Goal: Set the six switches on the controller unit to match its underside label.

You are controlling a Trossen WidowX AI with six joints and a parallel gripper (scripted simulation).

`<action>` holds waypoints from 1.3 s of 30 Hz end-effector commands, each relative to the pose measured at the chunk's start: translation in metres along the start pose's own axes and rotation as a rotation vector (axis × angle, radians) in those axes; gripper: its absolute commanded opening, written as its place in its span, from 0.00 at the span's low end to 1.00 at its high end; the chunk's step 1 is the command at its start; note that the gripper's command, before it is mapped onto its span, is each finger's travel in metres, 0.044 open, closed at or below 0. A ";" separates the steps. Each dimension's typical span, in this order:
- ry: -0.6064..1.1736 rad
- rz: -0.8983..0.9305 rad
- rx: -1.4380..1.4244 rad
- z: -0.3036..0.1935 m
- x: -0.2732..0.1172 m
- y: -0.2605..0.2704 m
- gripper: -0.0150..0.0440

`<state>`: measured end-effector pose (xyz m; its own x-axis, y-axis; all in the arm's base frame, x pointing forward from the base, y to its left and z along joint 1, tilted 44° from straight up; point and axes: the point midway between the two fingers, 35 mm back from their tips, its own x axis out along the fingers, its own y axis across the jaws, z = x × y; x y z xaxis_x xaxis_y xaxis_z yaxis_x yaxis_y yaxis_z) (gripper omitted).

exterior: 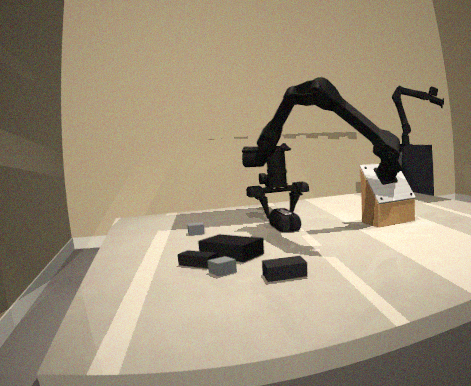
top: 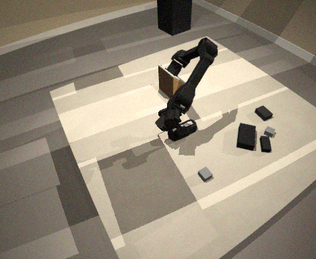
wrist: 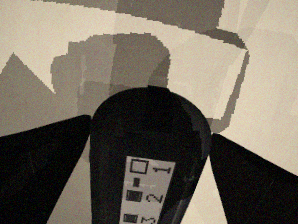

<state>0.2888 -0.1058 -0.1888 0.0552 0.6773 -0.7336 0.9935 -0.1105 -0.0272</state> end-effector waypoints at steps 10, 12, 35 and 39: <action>0.003 0.001 0.004 0.000 0.001 0.000 0.81; 0.003 0.001 0.004 0.000 0.001 0.000 0.81; 0.003 0.001 0.004 -0.005 -0.016 0.000 0.82; 0.002 0.001 0.004 -0.007 -0.020 0.000 0.82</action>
<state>0.2877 -0.1132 -0.1735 0.0554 0.6787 -0.7324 0.9926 -0.1165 -0.0329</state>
